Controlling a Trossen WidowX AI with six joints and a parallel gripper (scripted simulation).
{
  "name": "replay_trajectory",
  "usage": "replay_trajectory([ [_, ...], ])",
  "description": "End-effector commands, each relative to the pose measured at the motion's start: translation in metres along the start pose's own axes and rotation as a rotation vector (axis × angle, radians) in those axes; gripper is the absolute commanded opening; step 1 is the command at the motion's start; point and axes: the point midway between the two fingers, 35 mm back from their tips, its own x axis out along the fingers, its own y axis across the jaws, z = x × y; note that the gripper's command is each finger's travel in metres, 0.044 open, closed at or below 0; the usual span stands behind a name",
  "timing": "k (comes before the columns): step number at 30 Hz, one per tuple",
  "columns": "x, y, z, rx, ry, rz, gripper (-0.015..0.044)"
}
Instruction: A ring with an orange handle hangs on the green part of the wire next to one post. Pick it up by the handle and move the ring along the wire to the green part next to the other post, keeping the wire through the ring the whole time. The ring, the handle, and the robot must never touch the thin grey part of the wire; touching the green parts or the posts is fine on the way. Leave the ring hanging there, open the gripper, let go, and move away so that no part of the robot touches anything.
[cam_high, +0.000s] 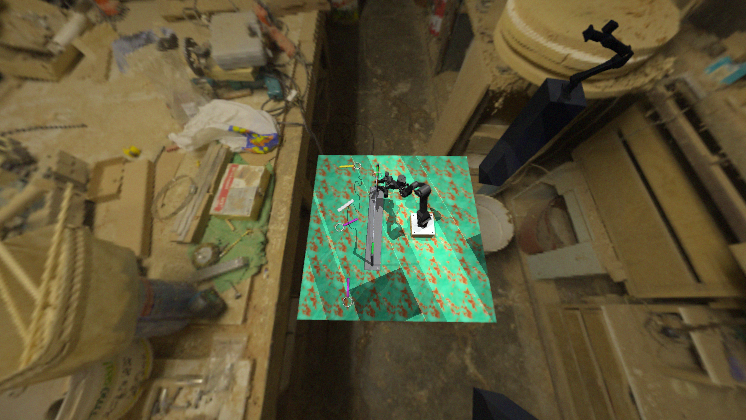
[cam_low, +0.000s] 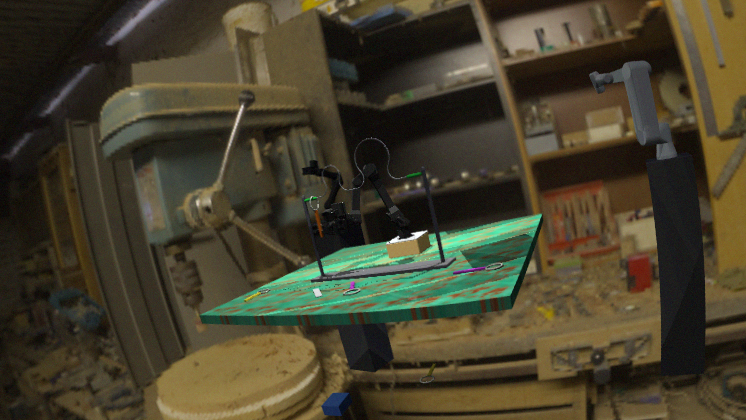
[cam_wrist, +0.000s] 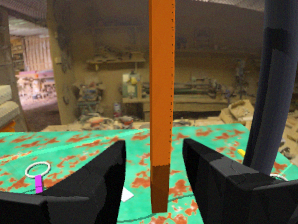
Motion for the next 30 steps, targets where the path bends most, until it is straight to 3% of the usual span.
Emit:
replay_trajectory([
  [1, 0.007, -0.001, -0.001, -0.004, 0.001, -0.004, 0.016],
  [30, 0.019, 0.0, -0.001, -0.004, 0.0, -0.004, 0.016],
])
